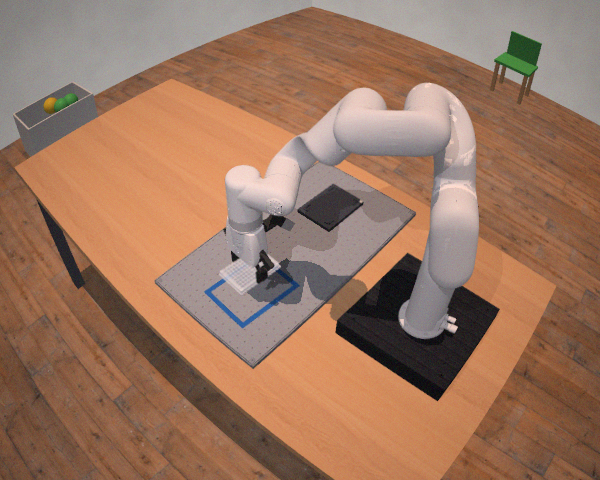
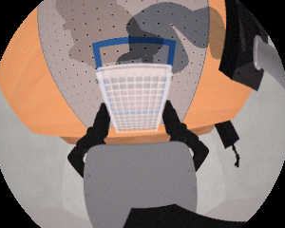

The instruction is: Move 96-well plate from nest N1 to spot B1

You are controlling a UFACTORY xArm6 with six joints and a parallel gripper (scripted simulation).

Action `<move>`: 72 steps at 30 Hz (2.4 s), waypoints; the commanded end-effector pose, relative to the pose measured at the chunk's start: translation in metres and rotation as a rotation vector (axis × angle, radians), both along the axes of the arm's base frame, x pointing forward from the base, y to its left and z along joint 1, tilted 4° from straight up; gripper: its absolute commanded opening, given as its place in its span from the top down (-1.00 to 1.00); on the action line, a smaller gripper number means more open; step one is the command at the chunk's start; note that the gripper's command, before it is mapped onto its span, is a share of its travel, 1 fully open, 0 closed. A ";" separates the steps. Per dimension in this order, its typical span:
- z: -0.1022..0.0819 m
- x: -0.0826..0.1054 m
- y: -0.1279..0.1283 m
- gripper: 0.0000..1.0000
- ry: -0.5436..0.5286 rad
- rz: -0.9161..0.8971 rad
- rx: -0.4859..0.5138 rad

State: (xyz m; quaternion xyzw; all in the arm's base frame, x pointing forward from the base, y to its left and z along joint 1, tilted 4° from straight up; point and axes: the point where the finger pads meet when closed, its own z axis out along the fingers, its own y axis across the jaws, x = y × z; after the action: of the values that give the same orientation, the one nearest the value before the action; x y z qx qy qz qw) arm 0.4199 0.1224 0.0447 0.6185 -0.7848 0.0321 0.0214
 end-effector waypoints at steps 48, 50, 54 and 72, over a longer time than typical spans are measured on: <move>-0.055 0.002 -0.004 1.00 -0.004 0.000 0.001; -0.055 0.002 -0.004 1.00 -0.004 0.000 0.001; -0.055 0.002 -0.004 1.00 -0.004 0.000 0.001; -0.058 0.002 -0.004 1.00 -0.004 0.000 0.001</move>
State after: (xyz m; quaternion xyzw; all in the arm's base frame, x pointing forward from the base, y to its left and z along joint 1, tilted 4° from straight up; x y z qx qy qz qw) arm 0.4204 0.1178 -0.0139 0.6185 -0.7848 0.0321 0.0212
